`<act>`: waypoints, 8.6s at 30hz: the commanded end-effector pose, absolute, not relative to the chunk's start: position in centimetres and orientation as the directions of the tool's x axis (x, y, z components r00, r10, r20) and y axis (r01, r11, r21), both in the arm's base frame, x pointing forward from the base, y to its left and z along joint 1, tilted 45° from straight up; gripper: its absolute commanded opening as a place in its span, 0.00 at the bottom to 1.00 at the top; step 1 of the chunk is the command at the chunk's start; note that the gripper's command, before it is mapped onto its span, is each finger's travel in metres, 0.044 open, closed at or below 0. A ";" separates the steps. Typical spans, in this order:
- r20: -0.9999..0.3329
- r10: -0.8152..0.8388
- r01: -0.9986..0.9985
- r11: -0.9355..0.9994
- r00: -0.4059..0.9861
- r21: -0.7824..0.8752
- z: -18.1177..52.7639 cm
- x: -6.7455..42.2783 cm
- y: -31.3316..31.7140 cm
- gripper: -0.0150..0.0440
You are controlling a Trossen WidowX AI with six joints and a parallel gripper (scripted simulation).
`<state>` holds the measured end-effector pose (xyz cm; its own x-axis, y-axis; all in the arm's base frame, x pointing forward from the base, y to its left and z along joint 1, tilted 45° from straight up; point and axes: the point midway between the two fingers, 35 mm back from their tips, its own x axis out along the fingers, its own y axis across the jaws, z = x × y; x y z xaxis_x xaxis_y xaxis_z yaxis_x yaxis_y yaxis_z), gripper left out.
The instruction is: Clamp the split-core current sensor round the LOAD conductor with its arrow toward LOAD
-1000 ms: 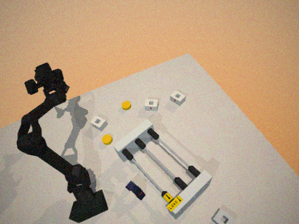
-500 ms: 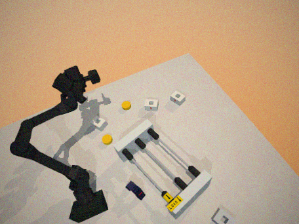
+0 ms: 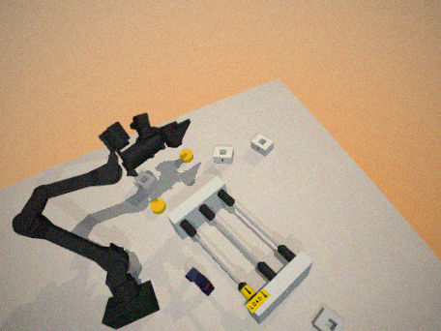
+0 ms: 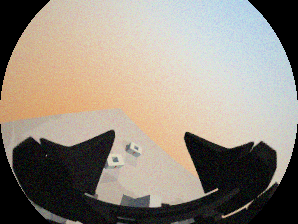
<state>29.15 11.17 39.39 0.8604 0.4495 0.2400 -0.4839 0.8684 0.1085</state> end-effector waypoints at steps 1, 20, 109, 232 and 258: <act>0.162 0.264 -0.279 0.958 0.951 0.071 36.4 30.8 6.5 1.00; -0.352 -0.053 0.053 0.999 0.935 -0.009 24.5 36.0 -5.1 1.00; -0.720 0.685 -0.559 0.557 -0.109 0.614 2.9 21.2 -4.9 1.00; -0.641 0.757 0.899 0.185 0.127 0.397 9.2 26.4 -8.0 0.25; -0.641 0.758 0.898 0.192 0.120 0.396 6.9 26.7 -5.2 0.25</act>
